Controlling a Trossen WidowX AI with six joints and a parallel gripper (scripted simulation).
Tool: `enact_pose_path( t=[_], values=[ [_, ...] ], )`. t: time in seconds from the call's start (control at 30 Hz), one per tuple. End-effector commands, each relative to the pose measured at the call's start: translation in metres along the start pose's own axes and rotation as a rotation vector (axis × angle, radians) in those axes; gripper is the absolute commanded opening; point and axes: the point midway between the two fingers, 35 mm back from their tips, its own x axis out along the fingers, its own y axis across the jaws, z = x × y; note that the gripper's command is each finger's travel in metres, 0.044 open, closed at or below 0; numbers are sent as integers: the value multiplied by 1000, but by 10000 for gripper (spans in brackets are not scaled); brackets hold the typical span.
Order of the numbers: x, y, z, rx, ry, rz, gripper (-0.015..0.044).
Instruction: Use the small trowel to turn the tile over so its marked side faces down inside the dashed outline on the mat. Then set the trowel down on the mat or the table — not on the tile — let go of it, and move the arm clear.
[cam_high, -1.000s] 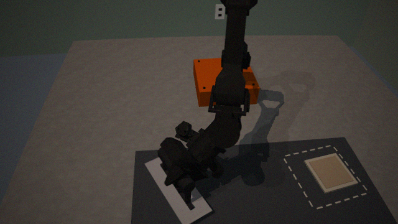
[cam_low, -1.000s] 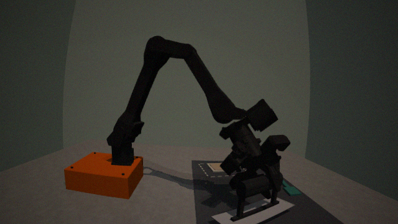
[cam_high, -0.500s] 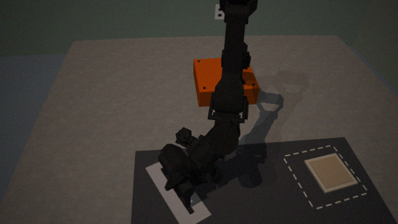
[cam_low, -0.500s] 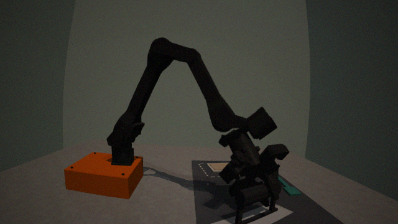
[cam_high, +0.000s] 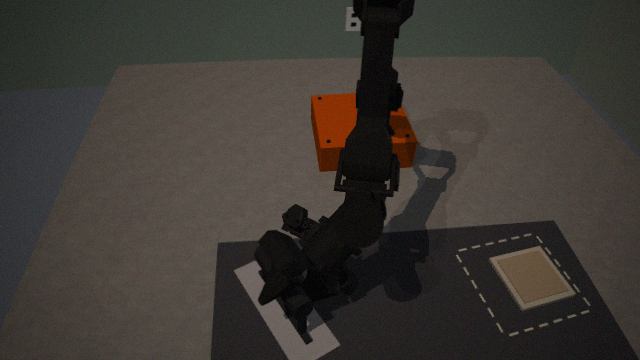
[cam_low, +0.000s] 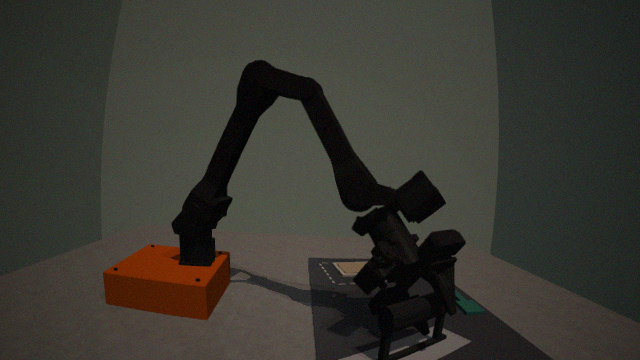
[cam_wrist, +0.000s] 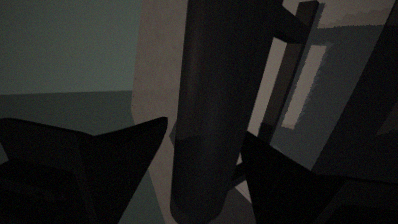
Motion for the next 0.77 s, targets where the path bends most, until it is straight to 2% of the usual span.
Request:
enact_pose_path(
  t=[0.0, 0.13, 0.43, 0.57, 0.73],
  values=[
    [0, 0, 0, 3, -2, 2, 300],
    [-4, 0, 0, 3, -2, 1, 300],
    [-52, -1, -1, 1, 0, -5, 300],
    [-61, 0, 0, 0, 0, -5, 300],
    [-107, 24, 15, -2, 4, -5, 300]
  ],
)
